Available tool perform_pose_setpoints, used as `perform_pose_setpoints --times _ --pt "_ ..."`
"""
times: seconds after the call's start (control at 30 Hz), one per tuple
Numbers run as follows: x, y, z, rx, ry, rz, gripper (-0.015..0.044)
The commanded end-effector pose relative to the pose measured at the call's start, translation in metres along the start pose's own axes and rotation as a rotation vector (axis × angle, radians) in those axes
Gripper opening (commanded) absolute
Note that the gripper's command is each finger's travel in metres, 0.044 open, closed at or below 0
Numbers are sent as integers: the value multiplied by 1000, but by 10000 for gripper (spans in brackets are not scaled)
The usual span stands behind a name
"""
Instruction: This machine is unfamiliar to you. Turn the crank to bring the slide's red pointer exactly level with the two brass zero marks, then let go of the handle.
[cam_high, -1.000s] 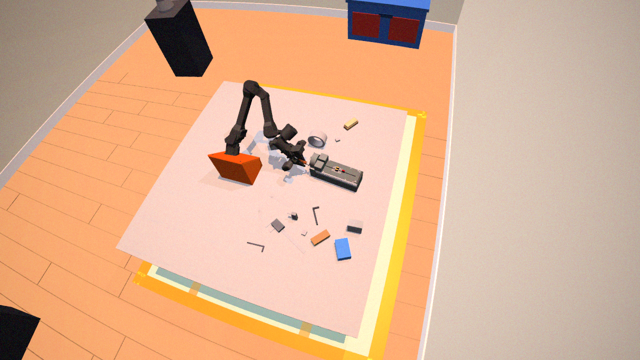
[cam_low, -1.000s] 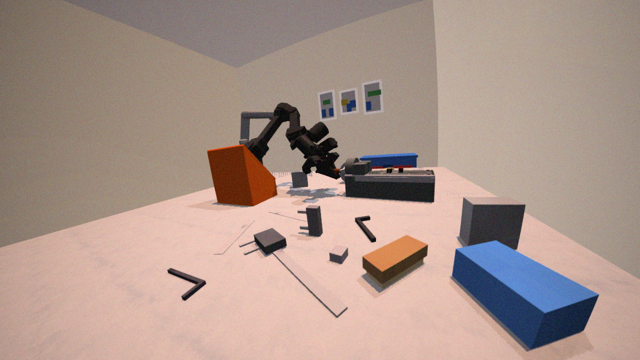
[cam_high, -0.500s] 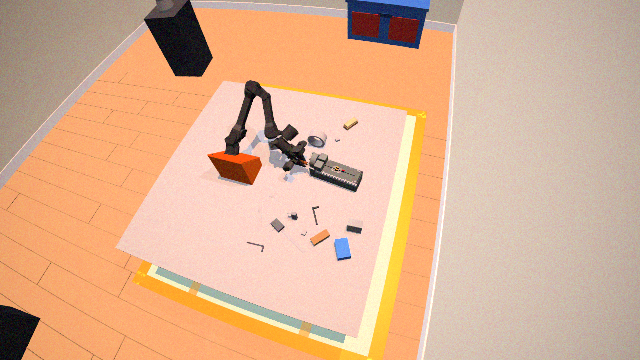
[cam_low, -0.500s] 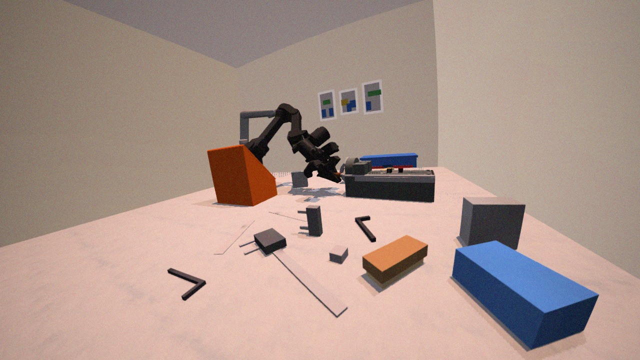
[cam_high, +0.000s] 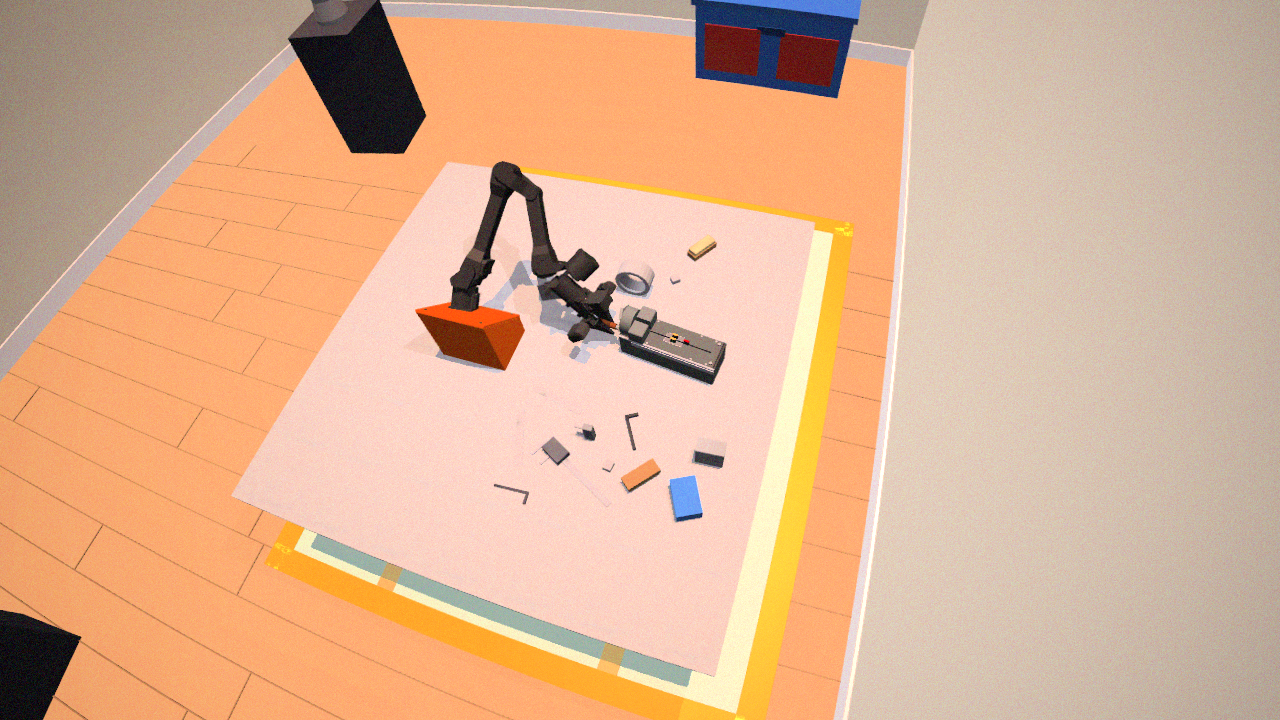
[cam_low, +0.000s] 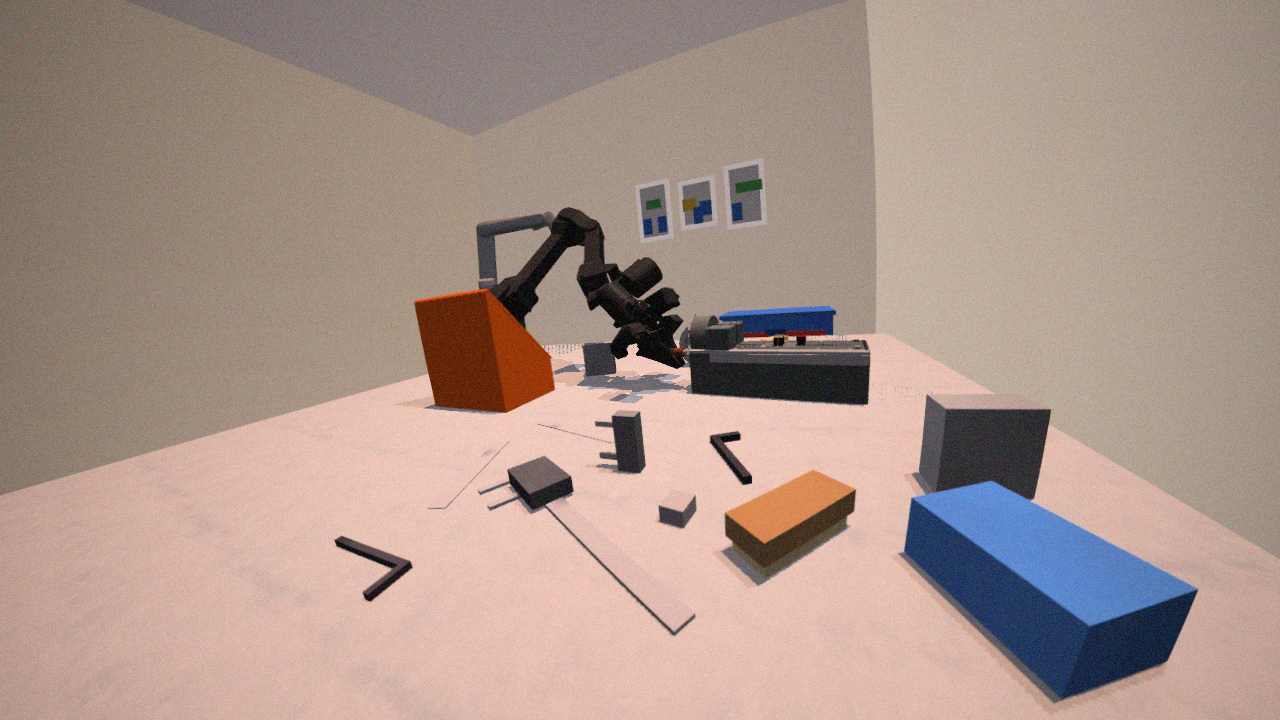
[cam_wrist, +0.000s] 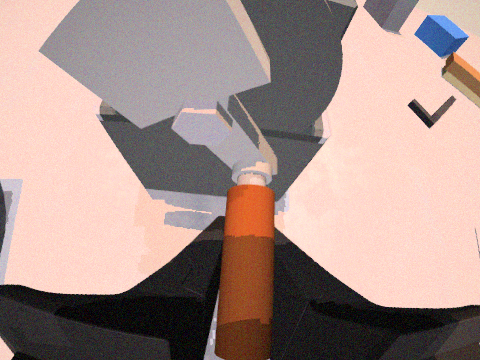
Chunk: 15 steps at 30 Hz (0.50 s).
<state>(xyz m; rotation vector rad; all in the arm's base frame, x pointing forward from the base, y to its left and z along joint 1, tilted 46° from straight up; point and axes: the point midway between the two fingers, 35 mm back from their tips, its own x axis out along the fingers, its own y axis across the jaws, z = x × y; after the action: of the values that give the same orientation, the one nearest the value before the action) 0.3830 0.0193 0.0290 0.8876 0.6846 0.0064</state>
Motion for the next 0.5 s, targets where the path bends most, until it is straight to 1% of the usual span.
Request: perform_pose_setpoints --times 0.0,0.47 --pt "4 8 -4 -7 10 10 0" --pt "5 13 -4 -7 10 10 0"
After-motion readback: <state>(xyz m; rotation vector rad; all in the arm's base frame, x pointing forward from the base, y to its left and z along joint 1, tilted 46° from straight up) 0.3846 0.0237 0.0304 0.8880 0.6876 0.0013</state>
